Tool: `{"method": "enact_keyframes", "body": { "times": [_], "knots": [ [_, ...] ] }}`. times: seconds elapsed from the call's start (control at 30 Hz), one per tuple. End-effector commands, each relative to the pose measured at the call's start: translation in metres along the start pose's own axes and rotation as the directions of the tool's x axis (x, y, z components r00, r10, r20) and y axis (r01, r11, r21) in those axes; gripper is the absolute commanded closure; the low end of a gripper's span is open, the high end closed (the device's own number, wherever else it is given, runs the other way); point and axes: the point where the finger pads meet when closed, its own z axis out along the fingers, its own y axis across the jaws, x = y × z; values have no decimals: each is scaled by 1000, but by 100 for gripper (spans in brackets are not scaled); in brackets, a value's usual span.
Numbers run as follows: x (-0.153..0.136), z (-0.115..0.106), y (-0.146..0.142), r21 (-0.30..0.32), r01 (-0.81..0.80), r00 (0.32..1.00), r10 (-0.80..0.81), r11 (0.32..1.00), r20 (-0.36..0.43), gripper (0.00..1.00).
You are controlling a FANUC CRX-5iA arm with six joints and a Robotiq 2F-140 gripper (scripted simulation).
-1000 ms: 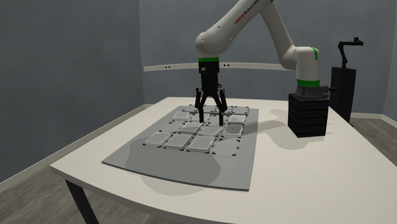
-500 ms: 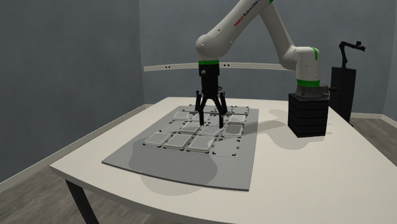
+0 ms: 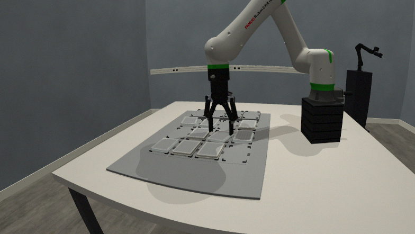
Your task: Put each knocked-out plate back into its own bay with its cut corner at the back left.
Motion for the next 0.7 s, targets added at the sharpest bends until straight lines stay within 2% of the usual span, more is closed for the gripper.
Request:
{"method": "enact_keyframes", "body": {
  "times": [0.0,0.2,0.67],
  "knots": [
    [0,-1,-1,2,0,1000,0,1000,1,30],
    [0,-1,-1,2,0,1000,0,1000,1,30],
    [0,15,-1,2,0,1000,0,1000,1,30]
  ]
}}
